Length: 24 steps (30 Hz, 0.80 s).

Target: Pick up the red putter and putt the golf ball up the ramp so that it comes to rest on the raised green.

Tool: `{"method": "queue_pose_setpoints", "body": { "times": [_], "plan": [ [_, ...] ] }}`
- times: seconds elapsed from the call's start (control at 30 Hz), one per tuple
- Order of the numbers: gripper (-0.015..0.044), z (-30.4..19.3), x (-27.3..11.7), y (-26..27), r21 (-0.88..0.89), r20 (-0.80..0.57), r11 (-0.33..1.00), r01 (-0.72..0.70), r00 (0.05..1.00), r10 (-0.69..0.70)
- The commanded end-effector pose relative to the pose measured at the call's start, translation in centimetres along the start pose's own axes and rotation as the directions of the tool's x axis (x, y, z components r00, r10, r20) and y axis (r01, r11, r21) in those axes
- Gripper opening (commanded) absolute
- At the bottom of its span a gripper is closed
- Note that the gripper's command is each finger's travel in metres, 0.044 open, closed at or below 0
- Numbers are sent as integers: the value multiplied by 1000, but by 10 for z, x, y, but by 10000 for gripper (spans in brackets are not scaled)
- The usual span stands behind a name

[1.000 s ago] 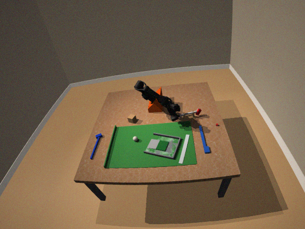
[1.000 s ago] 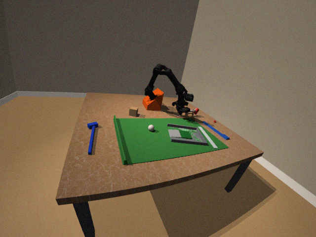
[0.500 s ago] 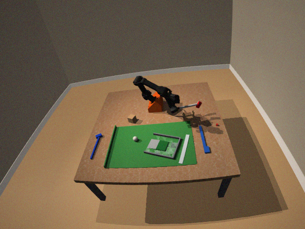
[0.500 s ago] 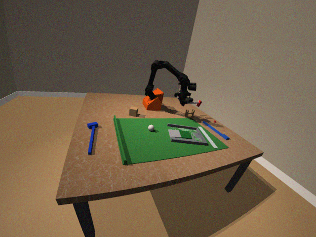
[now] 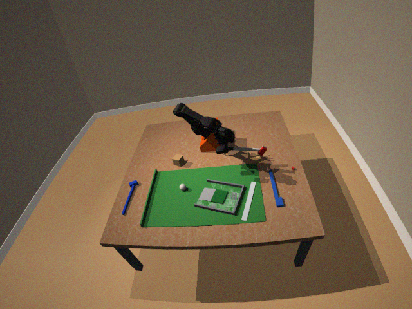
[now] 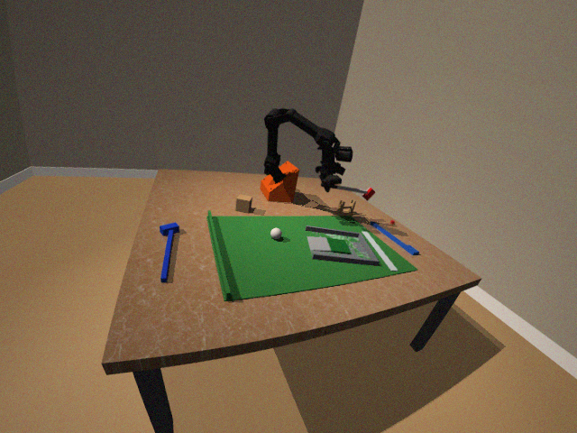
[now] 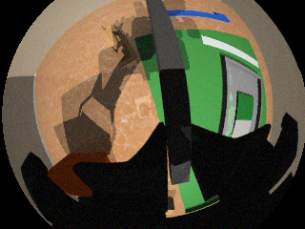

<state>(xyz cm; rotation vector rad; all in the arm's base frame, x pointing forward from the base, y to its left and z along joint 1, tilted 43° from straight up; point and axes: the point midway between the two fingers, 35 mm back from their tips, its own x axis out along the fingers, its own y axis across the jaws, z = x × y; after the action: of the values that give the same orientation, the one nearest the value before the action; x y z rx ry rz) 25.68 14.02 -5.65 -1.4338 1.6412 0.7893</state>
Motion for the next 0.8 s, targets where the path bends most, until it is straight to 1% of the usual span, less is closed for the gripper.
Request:
{"method": "queue_pose_setpoints", "body": {
  "times": [0.0, 0.17, 0.37, 0.57, 0.77],
  "plan": [
    [0, -21, -11, -9, 145, -8, 989, 14, 1000, -13],
    [0, -52, -22, -20, 336, -27, 941, 35, 999, -27],
    [0, -91, -35, -28, 546, -54, 835, 65, 998, -42],
    [0, -130, -46, -32, 725, -85, 682, 98, 995, -53],
    [0, -169, -55, -31, 861, -120, 490, 134, 991, -60]
  ]
}}
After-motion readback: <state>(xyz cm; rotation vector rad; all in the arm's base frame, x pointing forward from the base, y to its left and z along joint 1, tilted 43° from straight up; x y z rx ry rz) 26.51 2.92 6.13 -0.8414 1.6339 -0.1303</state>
